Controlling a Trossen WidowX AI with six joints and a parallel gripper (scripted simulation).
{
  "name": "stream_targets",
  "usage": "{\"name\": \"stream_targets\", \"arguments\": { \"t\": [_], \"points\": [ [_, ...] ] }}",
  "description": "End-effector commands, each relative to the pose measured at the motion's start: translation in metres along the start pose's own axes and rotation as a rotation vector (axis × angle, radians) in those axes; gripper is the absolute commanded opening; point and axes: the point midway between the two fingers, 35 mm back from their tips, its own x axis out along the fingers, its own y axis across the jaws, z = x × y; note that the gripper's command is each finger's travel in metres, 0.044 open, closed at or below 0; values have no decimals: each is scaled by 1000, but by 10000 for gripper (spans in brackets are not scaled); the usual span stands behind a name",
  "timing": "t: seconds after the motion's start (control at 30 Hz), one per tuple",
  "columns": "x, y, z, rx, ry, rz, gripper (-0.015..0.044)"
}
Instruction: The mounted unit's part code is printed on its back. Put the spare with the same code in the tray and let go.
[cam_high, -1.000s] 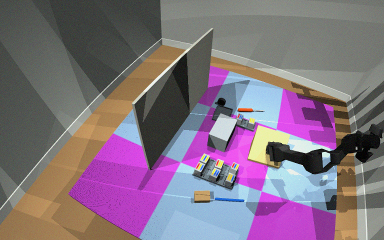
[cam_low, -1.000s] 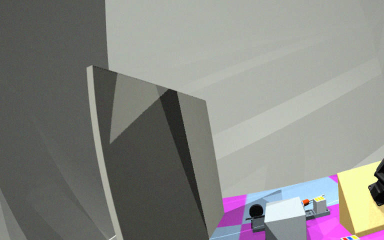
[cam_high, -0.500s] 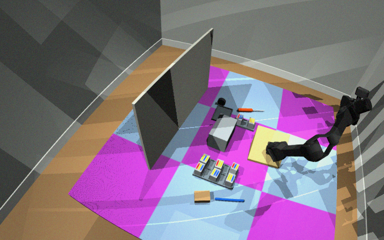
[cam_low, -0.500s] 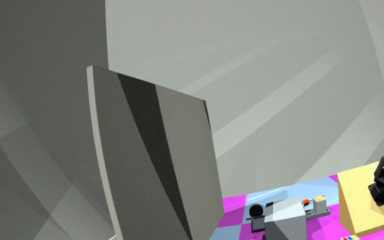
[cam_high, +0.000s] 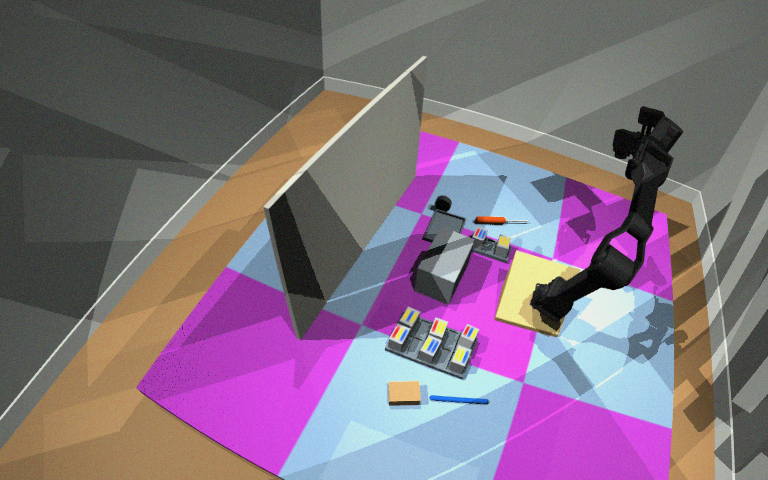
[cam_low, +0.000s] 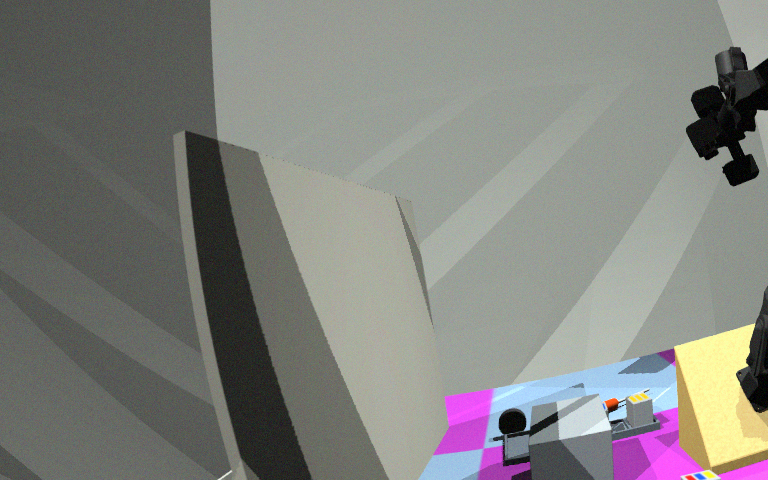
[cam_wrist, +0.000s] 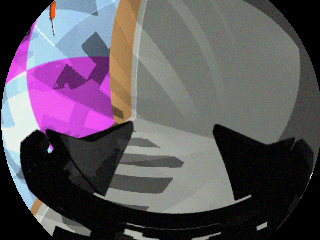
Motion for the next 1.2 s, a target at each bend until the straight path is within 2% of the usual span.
{"name": "stream_targets", "arguments": {
  "t": [0.0,0.27,0.47,0.67,0.9,1.17],
  "points": [
    [4,-6,69,7,-140,53,440],
    [-14,4,200,23,-369,219,440],
    [-51,32,300,44,-500,413,440],
    [-95,75,379,57,-553,652,440],
    [-165,146,455,66,-490,986,440],
    [-255,238,504,75,-227,1318,440]
  ]
}}
